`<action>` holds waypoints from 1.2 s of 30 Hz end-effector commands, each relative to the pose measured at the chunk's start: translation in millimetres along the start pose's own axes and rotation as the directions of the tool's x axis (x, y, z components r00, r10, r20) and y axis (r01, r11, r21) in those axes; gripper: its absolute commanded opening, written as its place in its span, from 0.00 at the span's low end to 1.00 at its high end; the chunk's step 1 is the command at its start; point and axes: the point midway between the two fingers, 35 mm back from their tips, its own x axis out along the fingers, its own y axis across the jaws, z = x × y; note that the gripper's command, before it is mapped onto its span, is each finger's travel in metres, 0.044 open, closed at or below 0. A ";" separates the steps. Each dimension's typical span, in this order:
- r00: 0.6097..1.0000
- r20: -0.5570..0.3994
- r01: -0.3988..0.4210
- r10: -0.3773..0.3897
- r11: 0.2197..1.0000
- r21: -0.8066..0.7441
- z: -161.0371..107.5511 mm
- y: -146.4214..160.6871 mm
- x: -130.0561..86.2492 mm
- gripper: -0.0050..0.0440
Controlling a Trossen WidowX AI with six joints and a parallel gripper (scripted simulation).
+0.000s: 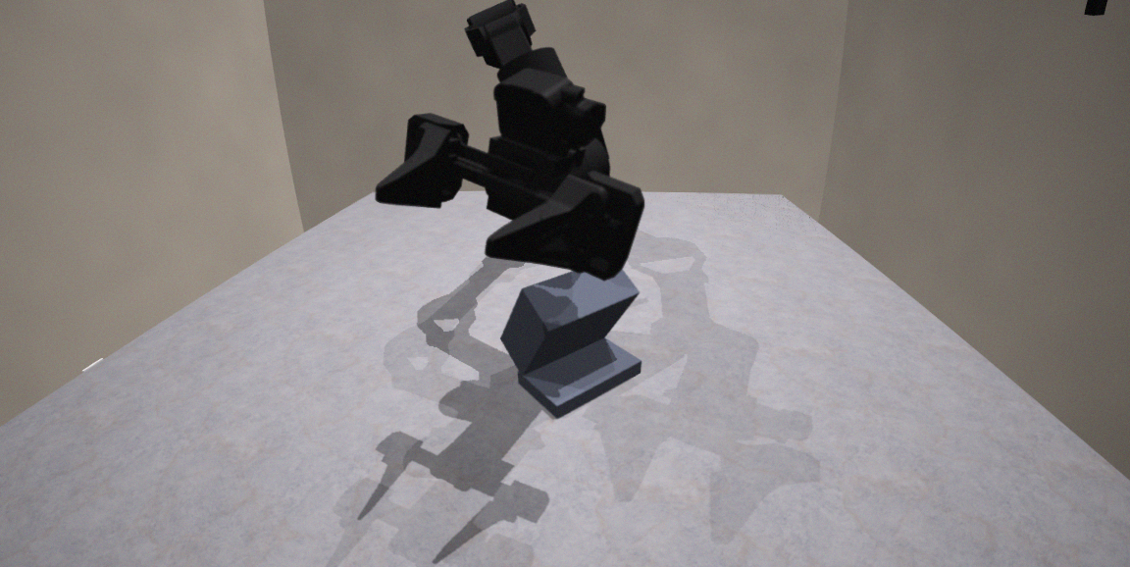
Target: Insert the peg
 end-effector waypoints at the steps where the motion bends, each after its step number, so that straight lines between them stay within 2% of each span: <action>1: 1.000 0.024 0.020 -0.020 1.000 0.020 15.8 -9.9 3.8 0.92; 17: 1.000 0.024 0.020 -0.020 1.000 0.020 15.8 -9.9 3.8 0.92; 19: 1.000 0.021 0.016 -0.016 1.000 0.020 15.5 -9.0 3.5 1.00; 20: 1.000 0.018 0.011 -0.011 1.000 0.019 15.2 -8.0 3.0 1.00; 27: 0.996 -0.041 -0.074 0.075 0.997 0.019 9.2 10.5 -5.7 1.00; 32: 0.980 -0.109 -0.165 0.167 0.986 0.023 2.1 29.7 -18.4 1.00; 34: 0.980 -0.109 -0.165 0.167 0.986 0.023 2.1 29.7 -18.4 1.00; 36: 0.970 -0.136 -0.200 0.202 0.979 0.025 -0.9 36.9 -24.4 1.00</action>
